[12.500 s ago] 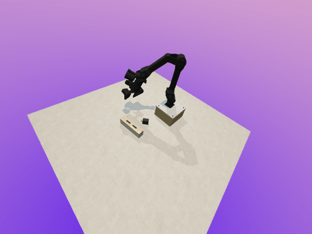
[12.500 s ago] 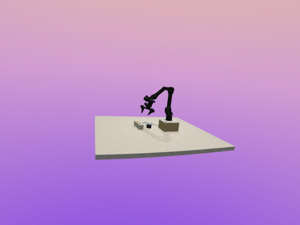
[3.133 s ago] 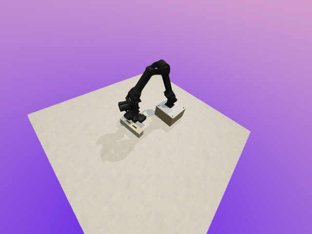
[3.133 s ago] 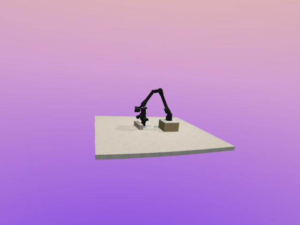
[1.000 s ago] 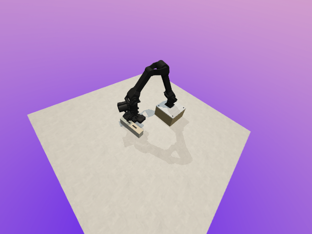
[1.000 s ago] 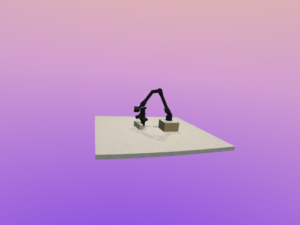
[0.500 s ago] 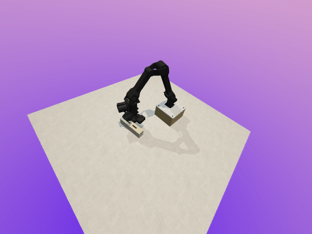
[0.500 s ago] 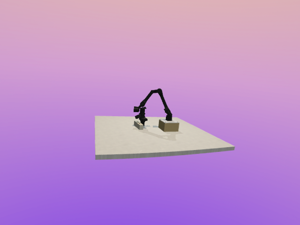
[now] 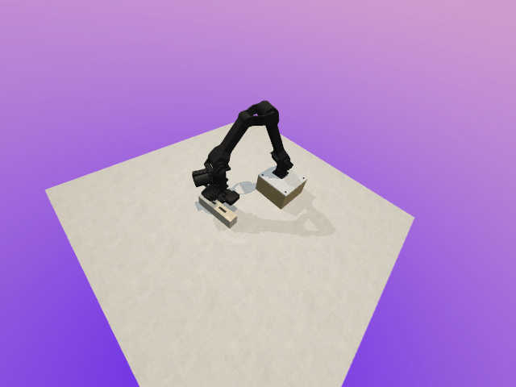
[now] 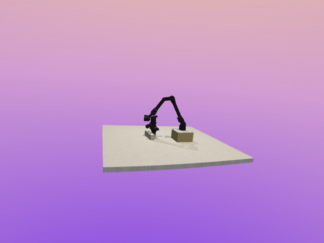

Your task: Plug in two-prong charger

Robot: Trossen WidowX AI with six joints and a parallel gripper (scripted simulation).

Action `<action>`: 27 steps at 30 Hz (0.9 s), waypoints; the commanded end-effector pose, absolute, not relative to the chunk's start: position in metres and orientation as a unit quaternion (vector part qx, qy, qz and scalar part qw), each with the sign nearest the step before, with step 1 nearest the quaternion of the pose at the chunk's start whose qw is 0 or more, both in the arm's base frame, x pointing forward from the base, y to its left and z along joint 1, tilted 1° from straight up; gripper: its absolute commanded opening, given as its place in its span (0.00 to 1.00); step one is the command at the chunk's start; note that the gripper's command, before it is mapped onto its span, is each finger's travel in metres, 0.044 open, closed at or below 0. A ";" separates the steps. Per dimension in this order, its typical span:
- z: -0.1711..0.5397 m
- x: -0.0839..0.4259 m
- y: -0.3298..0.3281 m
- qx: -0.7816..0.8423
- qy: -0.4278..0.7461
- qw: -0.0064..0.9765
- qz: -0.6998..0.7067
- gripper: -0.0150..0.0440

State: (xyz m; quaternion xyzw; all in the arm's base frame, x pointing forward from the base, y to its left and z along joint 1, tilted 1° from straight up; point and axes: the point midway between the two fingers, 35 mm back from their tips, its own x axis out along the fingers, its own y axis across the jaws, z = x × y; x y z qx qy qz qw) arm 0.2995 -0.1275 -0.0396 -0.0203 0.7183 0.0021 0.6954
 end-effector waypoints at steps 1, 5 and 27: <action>-0.039 0.302 -0.128 -0.020 0.718 0.696 -0.001 0.25; -0.039 0.303 -0.128 -0.020 0.718 0.696 -0.001 0.25; -0.039 0.312 -0.128 -0.020 0.717 0.696 -0.001 0.25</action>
